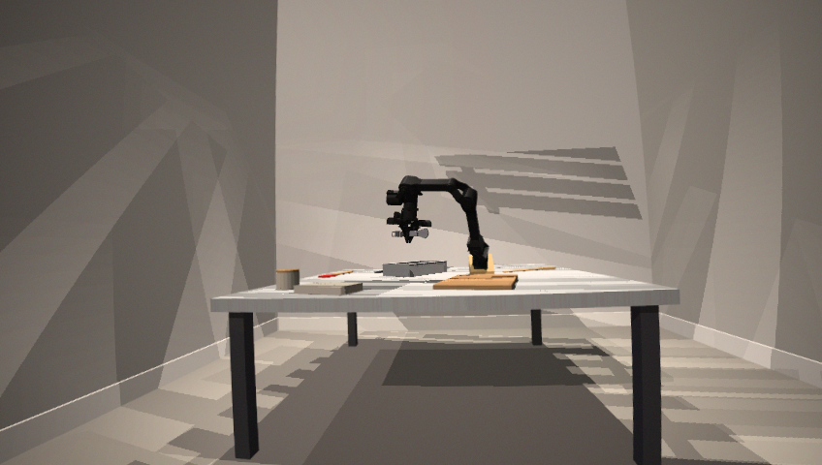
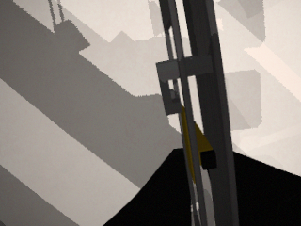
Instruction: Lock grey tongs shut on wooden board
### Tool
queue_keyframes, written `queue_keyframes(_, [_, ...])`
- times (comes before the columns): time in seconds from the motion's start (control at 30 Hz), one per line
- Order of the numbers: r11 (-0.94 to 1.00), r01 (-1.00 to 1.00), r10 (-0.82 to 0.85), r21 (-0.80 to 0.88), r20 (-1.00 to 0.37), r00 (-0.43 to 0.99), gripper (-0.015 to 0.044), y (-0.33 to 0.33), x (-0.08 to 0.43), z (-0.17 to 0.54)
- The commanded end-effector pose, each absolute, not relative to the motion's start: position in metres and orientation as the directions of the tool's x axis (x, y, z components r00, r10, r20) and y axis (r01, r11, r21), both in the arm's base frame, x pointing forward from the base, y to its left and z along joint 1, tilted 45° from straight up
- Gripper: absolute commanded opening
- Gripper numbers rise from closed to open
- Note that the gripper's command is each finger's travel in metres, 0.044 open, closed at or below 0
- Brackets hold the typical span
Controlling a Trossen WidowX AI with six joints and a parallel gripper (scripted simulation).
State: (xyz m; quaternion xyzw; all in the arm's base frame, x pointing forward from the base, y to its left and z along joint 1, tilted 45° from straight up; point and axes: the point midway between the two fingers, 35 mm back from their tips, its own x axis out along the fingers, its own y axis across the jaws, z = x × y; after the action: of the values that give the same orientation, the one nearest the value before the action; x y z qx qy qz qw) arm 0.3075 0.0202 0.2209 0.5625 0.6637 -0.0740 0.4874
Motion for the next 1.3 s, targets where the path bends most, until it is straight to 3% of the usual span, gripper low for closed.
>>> queue_keyframes(0.0, [0.355,0.834,0.659,0.423,-0.746,0.099,-0.015,0.037,0.299,0.231])
queue_keyframes(0.67, [0.261,0.917,0.623,0.302,-0.778,0.079,-0.015,0.122,0.225,0.287])
queue_keyframes(1.27, [0.123,0.971,0.654,0.207,-0.753,0.078,-0.015,0.157,0.135,0.326])
